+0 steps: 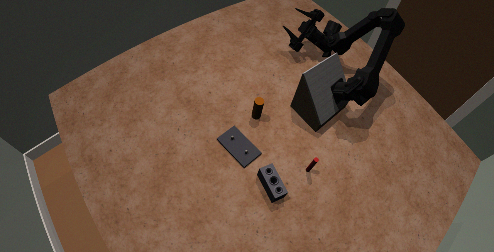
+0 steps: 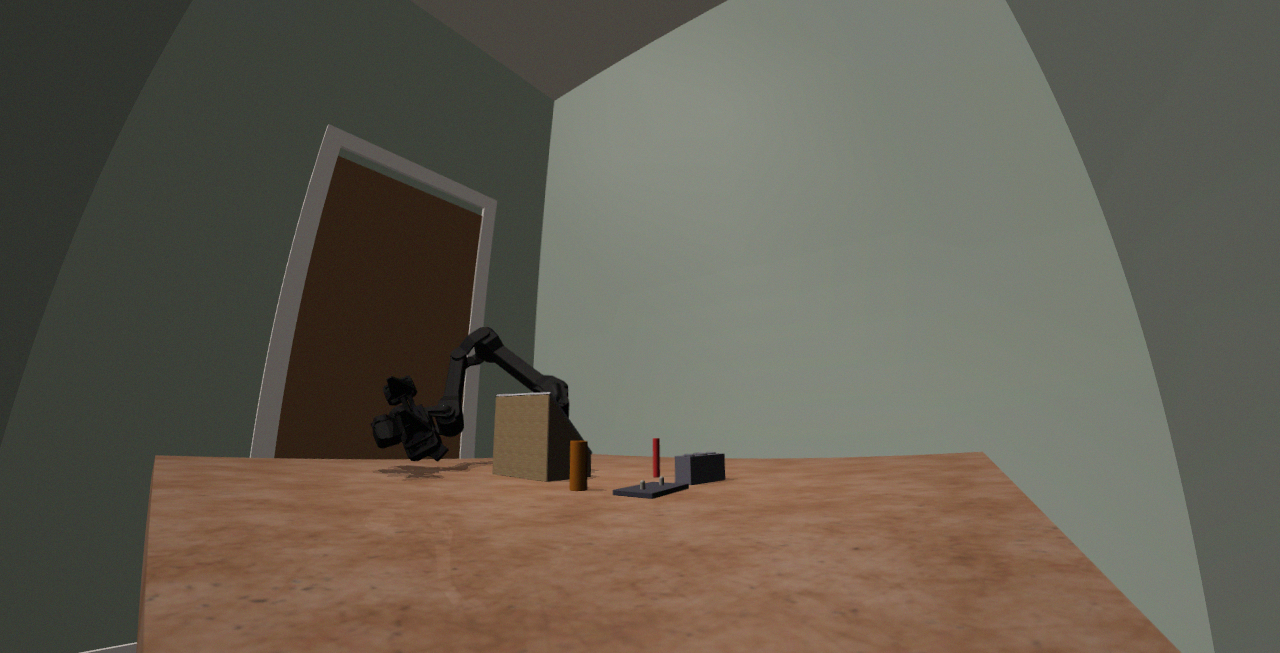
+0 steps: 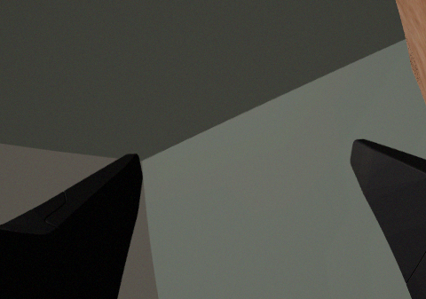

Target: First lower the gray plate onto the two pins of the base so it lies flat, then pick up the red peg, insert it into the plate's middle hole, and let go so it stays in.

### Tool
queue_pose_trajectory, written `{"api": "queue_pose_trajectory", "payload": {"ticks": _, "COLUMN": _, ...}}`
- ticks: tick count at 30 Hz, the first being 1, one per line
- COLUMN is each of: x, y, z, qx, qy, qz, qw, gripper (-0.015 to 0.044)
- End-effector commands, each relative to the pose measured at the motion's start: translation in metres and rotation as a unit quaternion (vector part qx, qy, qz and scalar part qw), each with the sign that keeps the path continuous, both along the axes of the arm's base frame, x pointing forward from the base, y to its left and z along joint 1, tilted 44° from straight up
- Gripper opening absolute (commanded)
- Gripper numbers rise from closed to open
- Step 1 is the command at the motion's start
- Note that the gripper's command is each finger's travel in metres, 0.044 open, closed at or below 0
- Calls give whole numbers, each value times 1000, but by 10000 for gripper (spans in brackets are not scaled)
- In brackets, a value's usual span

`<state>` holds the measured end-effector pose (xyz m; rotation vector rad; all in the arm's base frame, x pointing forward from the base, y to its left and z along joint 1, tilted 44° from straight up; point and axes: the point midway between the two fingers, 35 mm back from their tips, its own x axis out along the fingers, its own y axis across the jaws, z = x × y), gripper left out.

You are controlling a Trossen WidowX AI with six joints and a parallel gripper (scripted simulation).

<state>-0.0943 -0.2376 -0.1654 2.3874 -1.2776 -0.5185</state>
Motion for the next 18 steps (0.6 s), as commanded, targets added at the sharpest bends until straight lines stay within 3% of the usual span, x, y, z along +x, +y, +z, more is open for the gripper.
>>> {"api": "queue_pose_trajectory", "payload": {"ticks": 1, "x": 0, "y": -1, "z": -2, "qx": 11, "qy": -6, "qz": 1, "qw": 1000, "gripper": 426}}
{"api": "queue_pose_trajectory", "payload": {"ticks": 3, "x": 0, "y": -11, "z": -19, "qx": 96, "qy": -50, "qz": 9, "qw": 994, "gripper": 440}}
{"api": "queue_pose_trajectory", "payload": {"ticks": 6, "x": 2, "y": -29, "z": -52, "qx": 296, "qy": -128, "qz": 11, "qw": 947, "gripper": 440}}
{"api": "queue_pose_trajectory", "payload": {"ticks": 12, "x": 13, "y": -46, "z": -78, "qx": 645, "qy": -164, "qz": -64, "qw": 744, "gripper": 440}}
{"api": "queue_pose_trajectory", "payload": {"ticks": 15, "x": 15, "y": -53, "z": -70, "qx": 757, "qy": -118, "qz": -145, "qw": 626, "gripper": 440}}
{"api": "queue_pose_trajectory", "payload": {"ticks": 18, "x": 15, "y": -58, "z": -60, "qx": 795, "qy": -81, "qz": -201, "qw": 567, "gripper": 440}}
